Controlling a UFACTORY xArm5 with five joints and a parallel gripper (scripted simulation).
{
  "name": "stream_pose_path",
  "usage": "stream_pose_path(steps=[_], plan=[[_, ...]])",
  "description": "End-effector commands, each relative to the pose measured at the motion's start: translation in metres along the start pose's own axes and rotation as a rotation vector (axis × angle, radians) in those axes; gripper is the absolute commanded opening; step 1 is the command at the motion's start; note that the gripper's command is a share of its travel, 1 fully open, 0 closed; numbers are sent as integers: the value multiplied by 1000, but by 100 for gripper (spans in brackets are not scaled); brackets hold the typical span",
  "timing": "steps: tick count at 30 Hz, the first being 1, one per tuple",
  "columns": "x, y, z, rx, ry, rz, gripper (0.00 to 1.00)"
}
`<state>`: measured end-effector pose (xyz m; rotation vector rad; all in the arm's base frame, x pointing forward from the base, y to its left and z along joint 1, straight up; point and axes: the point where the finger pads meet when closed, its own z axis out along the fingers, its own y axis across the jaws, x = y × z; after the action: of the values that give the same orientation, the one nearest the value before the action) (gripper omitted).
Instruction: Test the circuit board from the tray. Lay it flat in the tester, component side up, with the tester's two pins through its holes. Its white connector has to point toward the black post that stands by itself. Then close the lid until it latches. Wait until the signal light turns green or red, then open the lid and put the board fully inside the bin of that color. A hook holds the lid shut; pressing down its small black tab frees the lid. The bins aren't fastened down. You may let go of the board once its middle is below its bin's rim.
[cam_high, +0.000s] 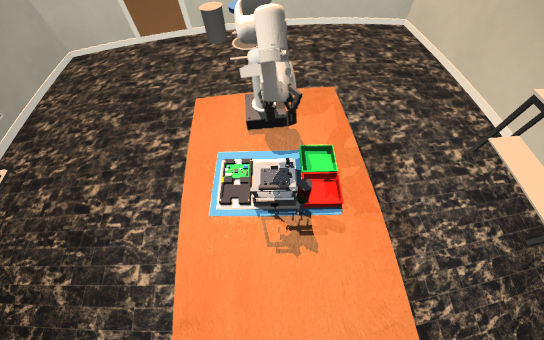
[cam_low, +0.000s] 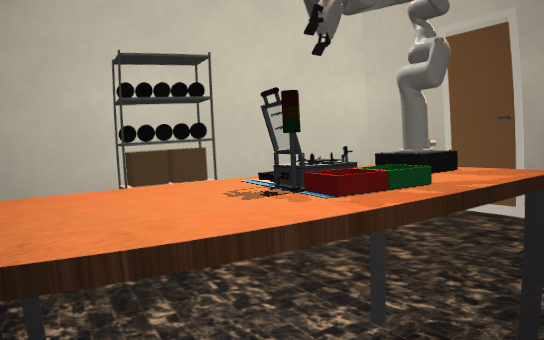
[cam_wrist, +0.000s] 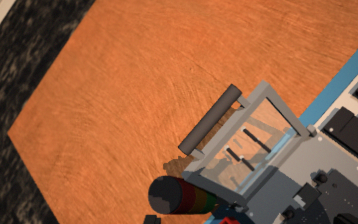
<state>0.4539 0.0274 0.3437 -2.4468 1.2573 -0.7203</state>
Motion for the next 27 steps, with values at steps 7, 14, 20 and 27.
stream_pose_path(steps=[7, 14, 20, 27], plan=[[51, 84, 18, -268, -44, 290, 100], [71, 137, 19, -415, -75, 469, 100], [83, 188, 12, -555, -110, 650, 100], [85, 202, 9, -592, -121, 700, 100]])
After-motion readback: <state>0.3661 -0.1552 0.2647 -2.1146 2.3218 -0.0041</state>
